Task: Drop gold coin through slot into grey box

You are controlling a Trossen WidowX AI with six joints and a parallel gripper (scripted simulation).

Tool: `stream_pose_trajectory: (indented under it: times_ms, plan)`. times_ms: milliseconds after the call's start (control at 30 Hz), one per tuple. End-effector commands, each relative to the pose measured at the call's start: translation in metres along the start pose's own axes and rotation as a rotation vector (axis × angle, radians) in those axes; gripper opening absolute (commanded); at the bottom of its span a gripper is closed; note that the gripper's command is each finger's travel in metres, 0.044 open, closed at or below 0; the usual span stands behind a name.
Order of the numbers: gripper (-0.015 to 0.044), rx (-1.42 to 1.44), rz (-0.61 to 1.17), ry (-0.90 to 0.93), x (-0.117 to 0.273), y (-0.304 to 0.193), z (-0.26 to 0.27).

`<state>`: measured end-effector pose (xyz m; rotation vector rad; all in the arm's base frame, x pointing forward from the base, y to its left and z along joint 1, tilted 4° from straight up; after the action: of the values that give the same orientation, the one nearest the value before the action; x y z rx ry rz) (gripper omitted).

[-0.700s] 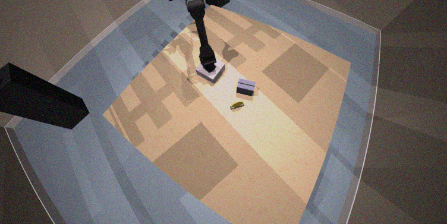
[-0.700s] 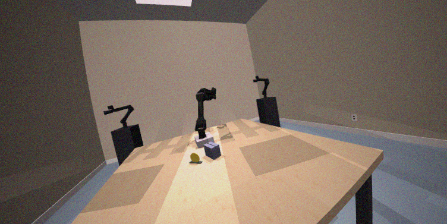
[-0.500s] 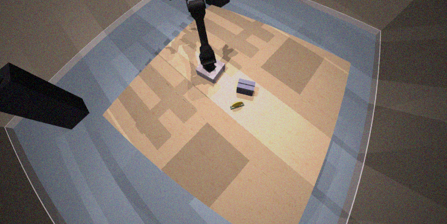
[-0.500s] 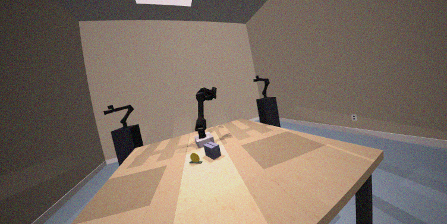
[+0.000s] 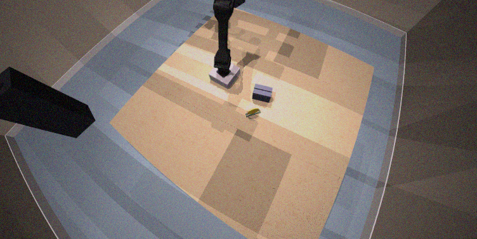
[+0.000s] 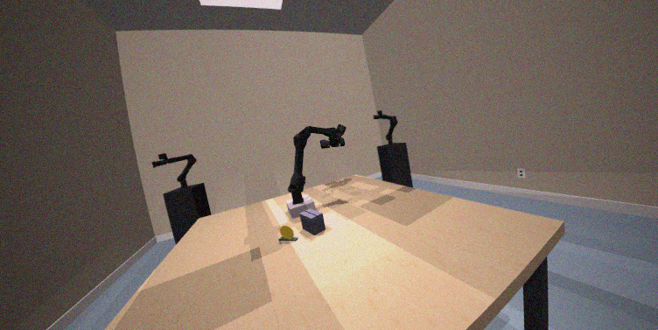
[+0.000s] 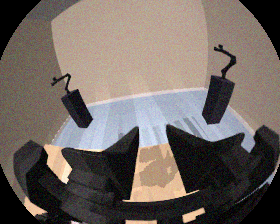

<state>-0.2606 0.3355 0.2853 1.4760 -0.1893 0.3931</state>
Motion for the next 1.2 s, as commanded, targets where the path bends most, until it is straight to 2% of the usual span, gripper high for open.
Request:
stream_pose_trajectory:
  times_ms: [0,267,533,867,1167]
  plan:
    - [0.0161,-0.050,0.046,-0.157,0.048,-0.024,-0.020]
    - [0.0161,-0.186,0.154,-0.488,0.162,-0.078,-0.040]
    - [0.0161,-0.367,0.275,-0.792,0.274,-0.135,-0.015]
    - [0.0161,-0.659,0.429,-1.111,0.387,-0.201,0.071]
    - [0.0161,-0.982,0.561,-1.319,0.448,-0.250,0.186]
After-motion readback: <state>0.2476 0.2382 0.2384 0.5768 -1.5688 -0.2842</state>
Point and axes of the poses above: the point midway between the two fingers, 35 mm back from their tips, its own x axis back along the fingers, its own z axis across the jaws, y = z × x, the point moved 8 cm from there along x, back along the fingers, and after that the axes turned 1 degree about -x, right-handed, at the moved point
